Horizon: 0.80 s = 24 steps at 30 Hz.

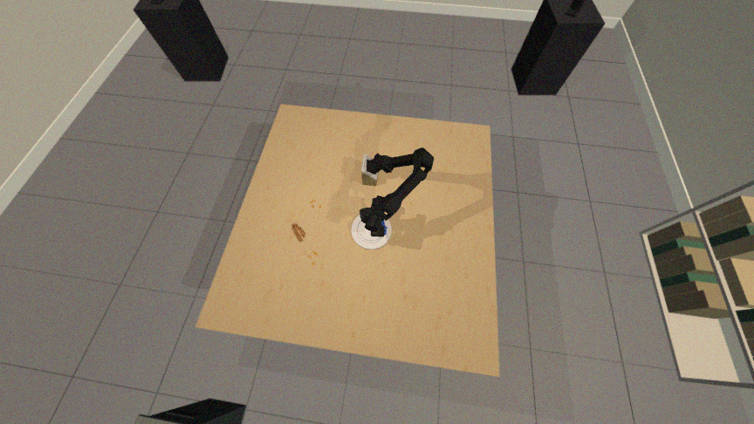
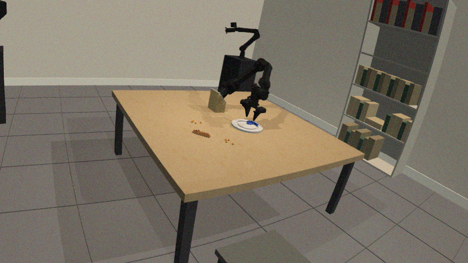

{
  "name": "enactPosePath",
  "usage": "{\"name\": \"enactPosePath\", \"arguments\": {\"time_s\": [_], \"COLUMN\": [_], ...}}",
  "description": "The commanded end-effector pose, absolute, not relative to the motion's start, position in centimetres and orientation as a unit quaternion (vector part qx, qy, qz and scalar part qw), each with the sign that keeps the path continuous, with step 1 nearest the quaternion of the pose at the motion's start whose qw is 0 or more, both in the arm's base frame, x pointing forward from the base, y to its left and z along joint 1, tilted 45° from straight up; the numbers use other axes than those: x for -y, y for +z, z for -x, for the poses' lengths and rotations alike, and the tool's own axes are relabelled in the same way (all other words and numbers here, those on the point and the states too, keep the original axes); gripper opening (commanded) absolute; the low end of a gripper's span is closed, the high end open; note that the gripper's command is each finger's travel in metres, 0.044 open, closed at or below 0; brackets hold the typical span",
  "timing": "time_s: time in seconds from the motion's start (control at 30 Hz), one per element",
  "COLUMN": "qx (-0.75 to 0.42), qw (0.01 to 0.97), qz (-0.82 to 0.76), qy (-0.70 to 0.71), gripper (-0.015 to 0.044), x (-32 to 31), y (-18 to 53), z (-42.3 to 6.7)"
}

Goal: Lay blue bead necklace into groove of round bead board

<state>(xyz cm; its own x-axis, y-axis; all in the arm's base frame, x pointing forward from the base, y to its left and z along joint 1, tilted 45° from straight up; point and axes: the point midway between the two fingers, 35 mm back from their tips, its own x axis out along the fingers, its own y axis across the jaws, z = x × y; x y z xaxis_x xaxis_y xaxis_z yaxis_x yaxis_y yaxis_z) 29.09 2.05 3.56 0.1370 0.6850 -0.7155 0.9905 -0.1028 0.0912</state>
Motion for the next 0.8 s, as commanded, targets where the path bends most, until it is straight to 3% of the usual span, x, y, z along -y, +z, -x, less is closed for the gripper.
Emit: {"name": "enactPosePath", "arguments": {"time_s": [0.0, 0.73, 0.77], "qx": [-0.602, -0.604, -0.604], "qw": [0.291, 0.287, 0.290], "qz": [-0.696, -0.695, -0.695], "qy": [-0.262, -0.264, -0.263], "gripper": [0.0310, 0.0310, 0.0284], "x": [-2.3, -4.3, -4.1], "y": [3.3, 1.4, 1.5], "z": [-29.2, -29.2, -29.4]}}
